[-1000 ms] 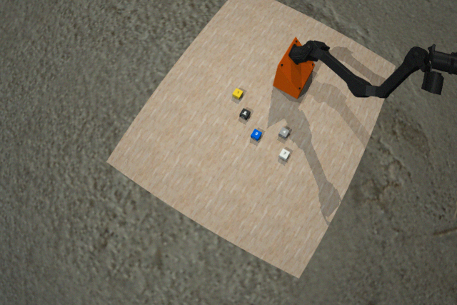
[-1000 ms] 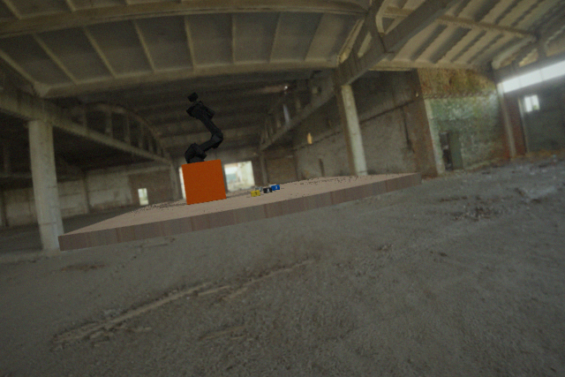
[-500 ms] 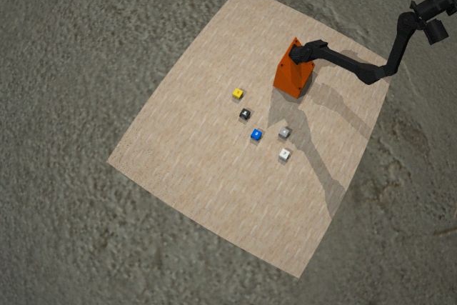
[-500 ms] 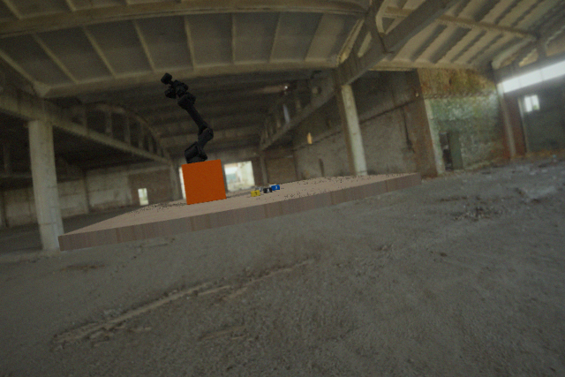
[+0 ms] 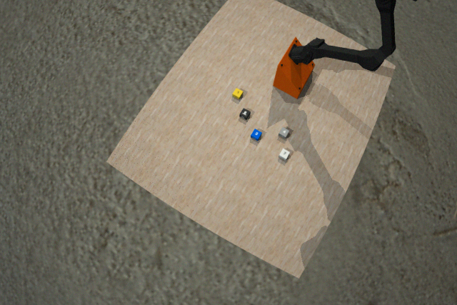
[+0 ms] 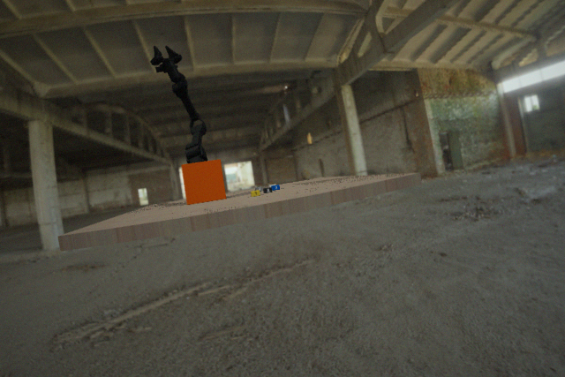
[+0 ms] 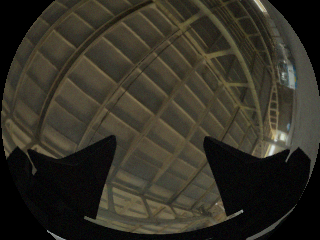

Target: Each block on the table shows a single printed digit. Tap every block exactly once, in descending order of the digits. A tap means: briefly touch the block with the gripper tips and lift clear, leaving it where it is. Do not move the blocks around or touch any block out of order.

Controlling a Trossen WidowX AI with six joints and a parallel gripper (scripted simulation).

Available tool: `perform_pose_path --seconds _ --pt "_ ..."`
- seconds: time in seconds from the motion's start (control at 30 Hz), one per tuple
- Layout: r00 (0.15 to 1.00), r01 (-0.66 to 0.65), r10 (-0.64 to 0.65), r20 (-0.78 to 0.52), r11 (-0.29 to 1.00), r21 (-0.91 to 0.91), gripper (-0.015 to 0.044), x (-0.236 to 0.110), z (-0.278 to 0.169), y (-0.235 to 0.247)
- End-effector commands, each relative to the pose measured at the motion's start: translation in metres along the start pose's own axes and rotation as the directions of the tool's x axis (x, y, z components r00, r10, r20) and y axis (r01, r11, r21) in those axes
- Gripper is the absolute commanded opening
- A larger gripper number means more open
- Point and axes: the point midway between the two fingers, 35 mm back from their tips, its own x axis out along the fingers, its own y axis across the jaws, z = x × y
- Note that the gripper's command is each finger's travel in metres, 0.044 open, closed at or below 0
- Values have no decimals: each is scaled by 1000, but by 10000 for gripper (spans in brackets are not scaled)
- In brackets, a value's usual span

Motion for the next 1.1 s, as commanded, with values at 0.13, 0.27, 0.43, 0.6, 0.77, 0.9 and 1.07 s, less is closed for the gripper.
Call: perform_pose_path --seconds 0.13,0.27,0.43,0.6,0.77,0.9,1.07 --pt "927 111 -178 -331 971 -211 400 -1 -124 -72" --pt "843 99 -247 -478 944 -314 400 -17 -183 -100" --pt "698 27 -319 -641 906 -422 400 -49 -254 -130" --pt "513 -95 -376 -772 868 -487 400 -96 -320 -155" --pt "297 -250 -418 -859 834 -492 400 -154 -377 -176" --pt "108 -380 -441 -891 810 -447 400 -208 -415 -189" --pt "-137 -529 -459 -878 783 -327 400 -284 -450 -202"
